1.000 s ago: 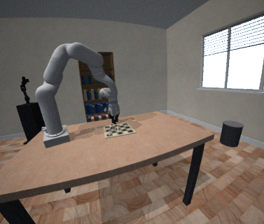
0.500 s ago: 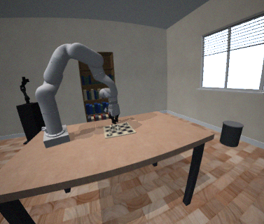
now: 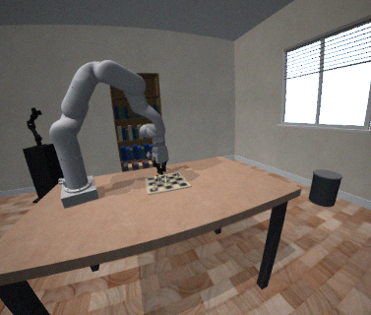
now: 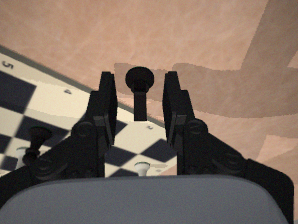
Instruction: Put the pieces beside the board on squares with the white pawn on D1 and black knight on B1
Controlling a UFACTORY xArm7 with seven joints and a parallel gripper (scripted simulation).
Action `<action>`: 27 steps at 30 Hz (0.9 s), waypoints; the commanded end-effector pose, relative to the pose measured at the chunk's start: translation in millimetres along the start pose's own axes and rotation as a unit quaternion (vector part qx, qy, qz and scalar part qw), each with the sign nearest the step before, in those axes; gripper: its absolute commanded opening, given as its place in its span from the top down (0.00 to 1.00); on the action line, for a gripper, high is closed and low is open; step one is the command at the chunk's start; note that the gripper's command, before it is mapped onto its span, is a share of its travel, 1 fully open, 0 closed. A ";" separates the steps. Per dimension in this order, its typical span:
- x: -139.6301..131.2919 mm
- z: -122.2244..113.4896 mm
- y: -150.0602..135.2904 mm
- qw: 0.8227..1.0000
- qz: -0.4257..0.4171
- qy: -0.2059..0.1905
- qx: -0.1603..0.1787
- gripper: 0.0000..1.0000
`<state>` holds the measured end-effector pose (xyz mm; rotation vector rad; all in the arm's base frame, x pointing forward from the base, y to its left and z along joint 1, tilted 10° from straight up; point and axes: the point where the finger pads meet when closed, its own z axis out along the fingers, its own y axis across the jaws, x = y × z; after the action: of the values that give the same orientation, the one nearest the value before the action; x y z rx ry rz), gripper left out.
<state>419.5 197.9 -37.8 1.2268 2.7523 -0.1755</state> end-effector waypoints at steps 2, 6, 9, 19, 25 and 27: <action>-0.2 -1.5 1.7 1.000 0.000 0.000 -0.002 0.63; -0.2 -1.5 1.7 1.000 0.000 0.000 -0.002 0.63; -0.2 -1.5 1.7 1.000 0.000 0.000 -0.002 1.00; -0.2 -1.5 1.7 1.000 0.000 0.000 -0.002 1.00; -0.2 -1.5 1.7 1.000 0.000 0.000 -0.002 1.00; -0.2 -1.5 1.7 1.000 0.000 0.000 -0.002 1.00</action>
<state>420.0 198.5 -37.2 1.2261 2.7518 -0.1731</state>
